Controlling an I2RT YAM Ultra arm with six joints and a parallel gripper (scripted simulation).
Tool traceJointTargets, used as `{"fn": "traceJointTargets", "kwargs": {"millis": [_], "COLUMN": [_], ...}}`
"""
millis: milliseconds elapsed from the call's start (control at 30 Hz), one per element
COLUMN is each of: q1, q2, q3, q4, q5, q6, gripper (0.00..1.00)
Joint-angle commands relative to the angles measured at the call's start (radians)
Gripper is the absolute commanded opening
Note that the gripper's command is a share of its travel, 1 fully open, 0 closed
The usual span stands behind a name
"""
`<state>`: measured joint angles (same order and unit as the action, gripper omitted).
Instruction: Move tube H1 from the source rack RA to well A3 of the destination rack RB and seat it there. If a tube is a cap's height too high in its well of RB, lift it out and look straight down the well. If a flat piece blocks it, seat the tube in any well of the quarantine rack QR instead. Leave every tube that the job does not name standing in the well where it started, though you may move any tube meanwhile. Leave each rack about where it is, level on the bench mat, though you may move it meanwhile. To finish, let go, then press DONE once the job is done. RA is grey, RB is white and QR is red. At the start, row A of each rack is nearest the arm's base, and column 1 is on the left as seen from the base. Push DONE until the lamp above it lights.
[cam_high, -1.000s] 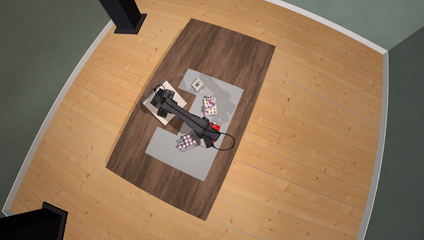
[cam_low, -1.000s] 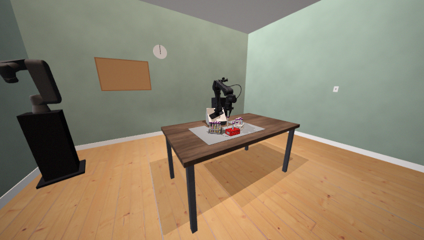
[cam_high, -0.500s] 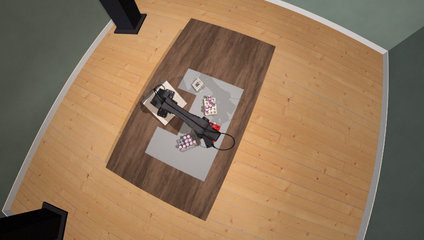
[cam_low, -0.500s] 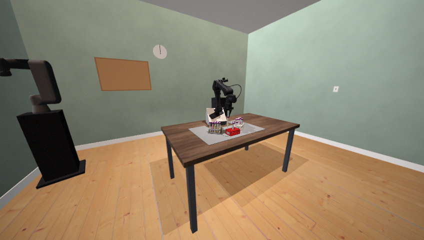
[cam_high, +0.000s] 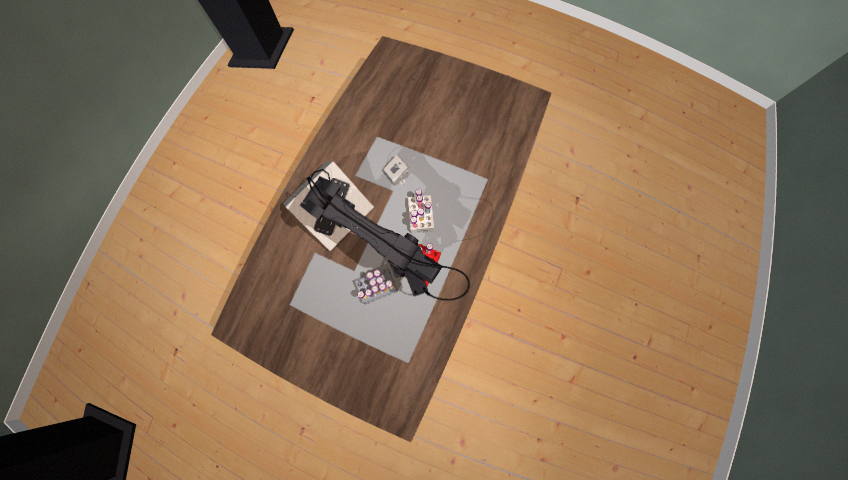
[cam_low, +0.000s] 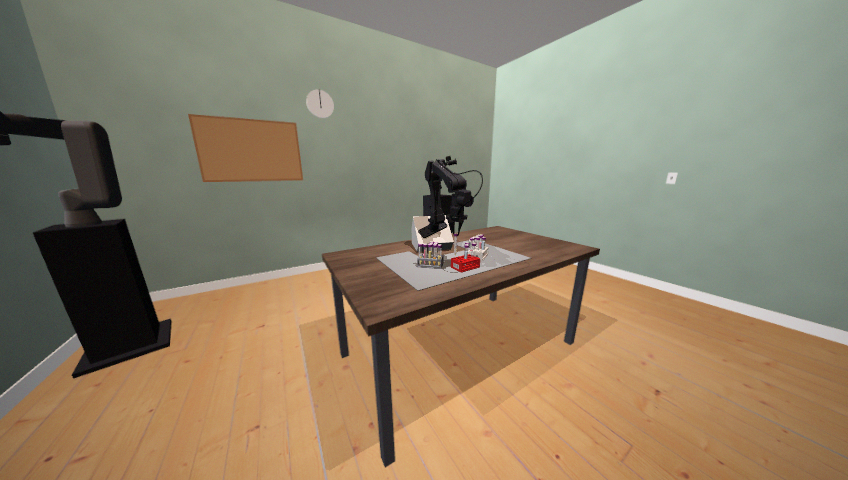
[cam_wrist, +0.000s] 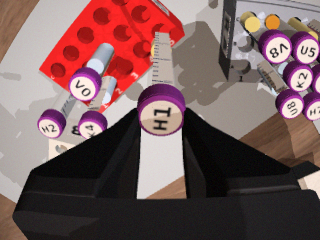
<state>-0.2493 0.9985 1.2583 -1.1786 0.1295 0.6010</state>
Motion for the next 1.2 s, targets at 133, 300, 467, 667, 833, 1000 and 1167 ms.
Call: {"fn": "traceJointTargets", "kwargs": {"millis": [133,300,467,667,833,1000,1167], "q1": [0.015,0.006,-0.006,-0.012,-0.009,-0.014,-0.017], "q2": [-0.029,-0.031,-0.024,-0.02,-0.024,0.0,0.005], "q3": [-0.022,0.016,0.013,-0.026,0.001,-0.001,-0.017], "q4": [0.024,0.028,0.034,0.043,0.047,0.053,0.06], "q5": [0.011,0.01,0.005,-0.004,-0.003,-0.005,-0.006], "q6": [0.007,0.003,-0.004,-0.012,-0.012,-0.014,-0.016], "gripper": [0.0,0.0,0.0,0.0,0.0,0.0,0.0]}}
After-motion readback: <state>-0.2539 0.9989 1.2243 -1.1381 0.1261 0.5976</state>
